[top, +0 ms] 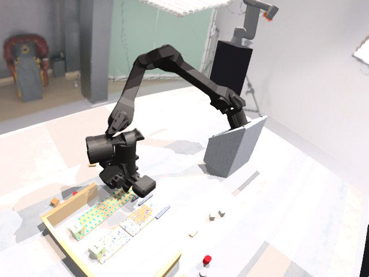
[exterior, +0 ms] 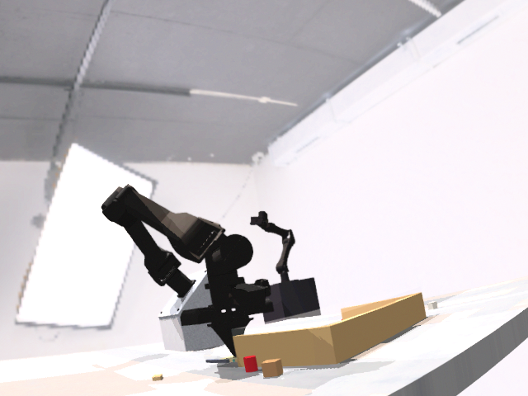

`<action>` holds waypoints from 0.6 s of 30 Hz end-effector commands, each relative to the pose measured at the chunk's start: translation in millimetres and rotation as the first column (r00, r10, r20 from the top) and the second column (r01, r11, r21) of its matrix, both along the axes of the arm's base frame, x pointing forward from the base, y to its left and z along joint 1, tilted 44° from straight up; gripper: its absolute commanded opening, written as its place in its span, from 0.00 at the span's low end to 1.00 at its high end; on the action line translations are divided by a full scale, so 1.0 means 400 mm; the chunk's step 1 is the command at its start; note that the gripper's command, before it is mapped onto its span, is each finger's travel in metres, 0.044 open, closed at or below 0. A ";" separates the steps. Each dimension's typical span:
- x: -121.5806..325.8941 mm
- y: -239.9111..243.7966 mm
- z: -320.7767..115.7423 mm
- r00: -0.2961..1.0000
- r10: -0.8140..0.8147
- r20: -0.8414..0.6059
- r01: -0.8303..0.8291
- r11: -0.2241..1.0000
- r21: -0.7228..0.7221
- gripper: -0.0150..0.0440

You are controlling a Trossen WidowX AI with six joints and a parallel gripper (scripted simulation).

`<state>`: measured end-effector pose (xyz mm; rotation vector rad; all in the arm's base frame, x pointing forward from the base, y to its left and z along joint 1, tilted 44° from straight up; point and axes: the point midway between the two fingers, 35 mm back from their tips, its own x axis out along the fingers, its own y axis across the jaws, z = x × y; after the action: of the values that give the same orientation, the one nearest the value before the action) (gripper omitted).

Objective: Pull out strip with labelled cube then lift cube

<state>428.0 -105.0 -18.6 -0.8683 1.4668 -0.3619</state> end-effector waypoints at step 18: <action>-0.071 -0.028 0.001 1.000 -0.002 -0.006 0.002 1.000 0.005 0.25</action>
<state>410.1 -110.7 -14.9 -0.8643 1.4525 -0.3595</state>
